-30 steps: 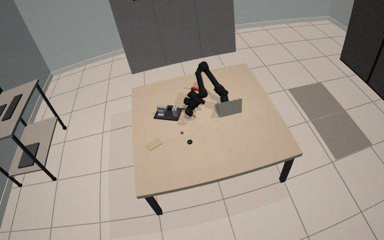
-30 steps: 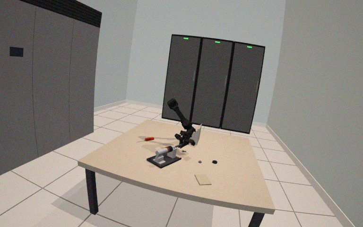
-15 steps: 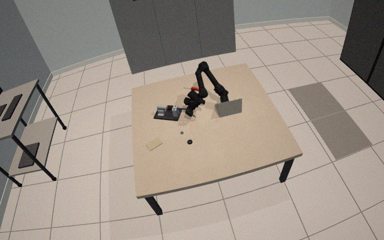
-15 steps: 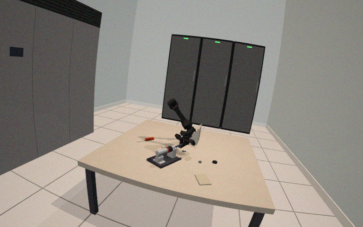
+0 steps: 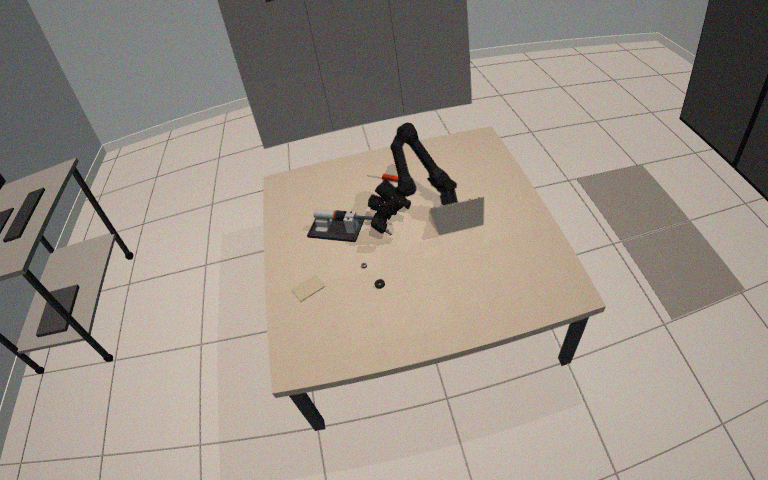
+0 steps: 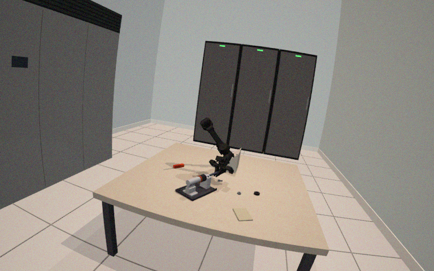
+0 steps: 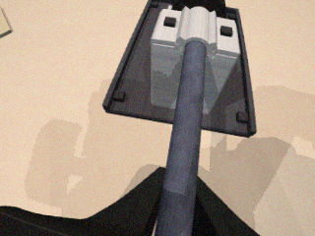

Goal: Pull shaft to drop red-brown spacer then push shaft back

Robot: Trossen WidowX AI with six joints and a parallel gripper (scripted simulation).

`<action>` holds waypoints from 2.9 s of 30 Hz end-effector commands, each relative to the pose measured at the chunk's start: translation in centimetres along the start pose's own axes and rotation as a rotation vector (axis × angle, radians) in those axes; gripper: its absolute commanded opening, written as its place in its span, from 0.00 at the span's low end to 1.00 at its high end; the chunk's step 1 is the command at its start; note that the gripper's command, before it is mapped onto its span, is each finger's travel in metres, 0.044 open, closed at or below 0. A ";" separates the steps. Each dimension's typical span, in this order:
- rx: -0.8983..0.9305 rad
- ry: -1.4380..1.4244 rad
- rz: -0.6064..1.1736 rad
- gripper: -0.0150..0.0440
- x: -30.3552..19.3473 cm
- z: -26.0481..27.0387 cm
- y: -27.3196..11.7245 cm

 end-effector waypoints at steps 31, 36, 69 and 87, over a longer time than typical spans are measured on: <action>-0.004 0.006 0.000 0.25 -0.3 0.0 -0.3; -0.004 0.006 0.000 0.25 -0.4 0.0 -0.4; -0.004 0.005 0.001 0.25 -0.7 0.0 -0.7; -0.004 0.005 0.001 0.25 -0.8 0.0 -0.8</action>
Point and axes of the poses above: the point midway between the two fingers, 35 mm back from their tips, its own y axis out along the fingers, its own z axis across the jaws, x = y × z, the point moved 5 cm from there along -y, back along the fingers, and after that the axes turned 1 degree about -y, right-handed, at the moved point
